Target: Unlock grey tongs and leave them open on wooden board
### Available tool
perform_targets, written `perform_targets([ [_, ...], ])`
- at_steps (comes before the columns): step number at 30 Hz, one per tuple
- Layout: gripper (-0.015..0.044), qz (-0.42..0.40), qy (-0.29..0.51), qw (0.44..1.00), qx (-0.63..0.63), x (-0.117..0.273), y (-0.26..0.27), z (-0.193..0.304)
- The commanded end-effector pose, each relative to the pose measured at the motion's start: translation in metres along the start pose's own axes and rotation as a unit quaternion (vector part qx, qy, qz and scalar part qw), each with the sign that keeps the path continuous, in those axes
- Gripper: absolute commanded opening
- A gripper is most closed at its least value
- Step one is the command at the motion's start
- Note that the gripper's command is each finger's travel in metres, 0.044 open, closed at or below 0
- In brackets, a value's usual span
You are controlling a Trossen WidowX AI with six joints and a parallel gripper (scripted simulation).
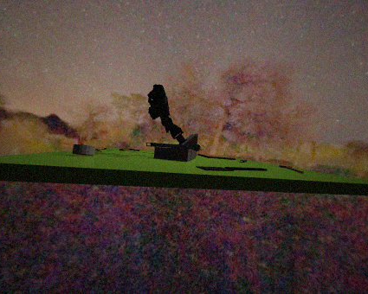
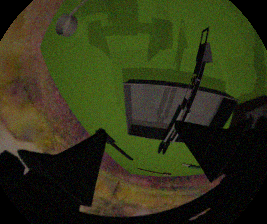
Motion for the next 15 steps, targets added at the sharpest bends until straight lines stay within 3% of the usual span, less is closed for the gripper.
perform_targets([
  [1,0.044,0.122,-0.116,0.981,-0.092,-0.041,-0.038,0.036],
  [4,0.044,0.141,-0.16,0.97,-0.114,-0.05,-0.049,0.045],
  [15,0.044,0.142,-0.163,0.97,-0.116,-0.051,-0.05,0.048],
])
Point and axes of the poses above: the point midway between the two fingers, 35 mm back from their tips, its own x axis back along the fingers, its own y axis across the jaws, z = x × y, the point moved 10 cm from there along x, back along the fingers, and after that the axes turned 6 degrees about -x, right-handed, at the moved point
